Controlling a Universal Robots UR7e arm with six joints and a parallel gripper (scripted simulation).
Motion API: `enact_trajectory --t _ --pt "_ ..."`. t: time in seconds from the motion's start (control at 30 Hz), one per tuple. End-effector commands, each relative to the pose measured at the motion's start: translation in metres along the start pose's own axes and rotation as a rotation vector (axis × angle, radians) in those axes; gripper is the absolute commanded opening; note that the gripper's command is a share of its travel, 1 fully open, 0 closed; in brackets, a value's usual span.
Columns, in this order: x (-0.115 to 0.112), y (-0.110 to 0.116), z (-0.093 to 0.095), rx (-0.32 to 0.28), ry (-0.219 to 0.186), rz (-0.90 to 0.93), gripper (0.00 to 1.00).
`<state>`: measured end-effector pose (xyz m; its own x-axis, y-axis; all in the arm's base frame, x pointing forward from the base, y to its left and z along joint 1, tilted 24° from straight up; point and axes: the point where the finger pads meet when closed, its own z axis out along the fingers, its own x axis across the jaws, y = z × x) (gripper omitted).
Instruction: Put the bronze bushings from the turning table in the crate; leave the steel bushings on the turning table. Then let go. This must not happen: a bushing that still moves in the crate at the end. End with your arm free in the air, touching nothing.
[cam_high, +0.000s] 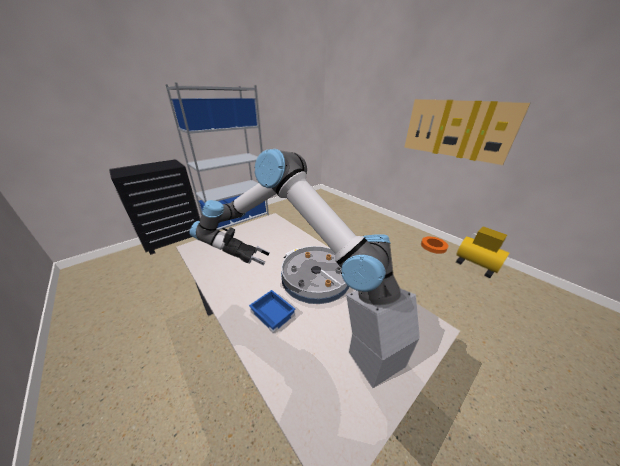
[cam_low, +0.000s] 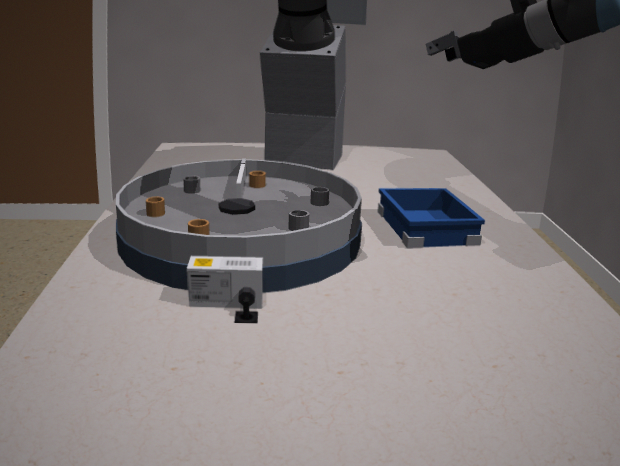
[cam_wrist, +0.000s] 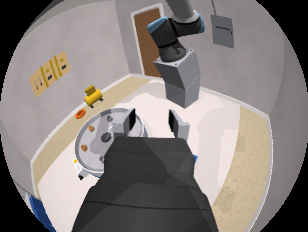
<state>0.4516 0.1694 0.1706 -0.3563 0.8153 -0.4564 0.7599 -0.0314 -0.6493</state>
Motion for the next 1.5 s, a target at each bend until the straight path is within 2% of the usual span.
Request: enact_trajectory --t 0.0,0.13,0.3,0.7,0.87,1.27,1.43,1.47 --pt "-0.005 -0.003 0.003 -0.004 0.0 -0.001 1.0" --pt "-0.005 -0.003 0.003 -0.004 0.0 -0.001 1.0" --pt "-0.048 -0.028 0.027 -0.003 0.001 0.0 1.0" --pt "-0.048 -0.028 0.027 -0.003 0.001 0.0 1.0" --pt "-0.091 -0.052 0.052 -0.003 0.001 0.001 1.0" --pt "-0.091 -0.052 0.052 -0.003 0.001 0.001 1.0" --pt "-0.133 -0.076 0.077 -0.002 0.001 0.001 1.0" --pt "-0.133 -0.076 0.077 -0.002 0.001 0.001 1.0"
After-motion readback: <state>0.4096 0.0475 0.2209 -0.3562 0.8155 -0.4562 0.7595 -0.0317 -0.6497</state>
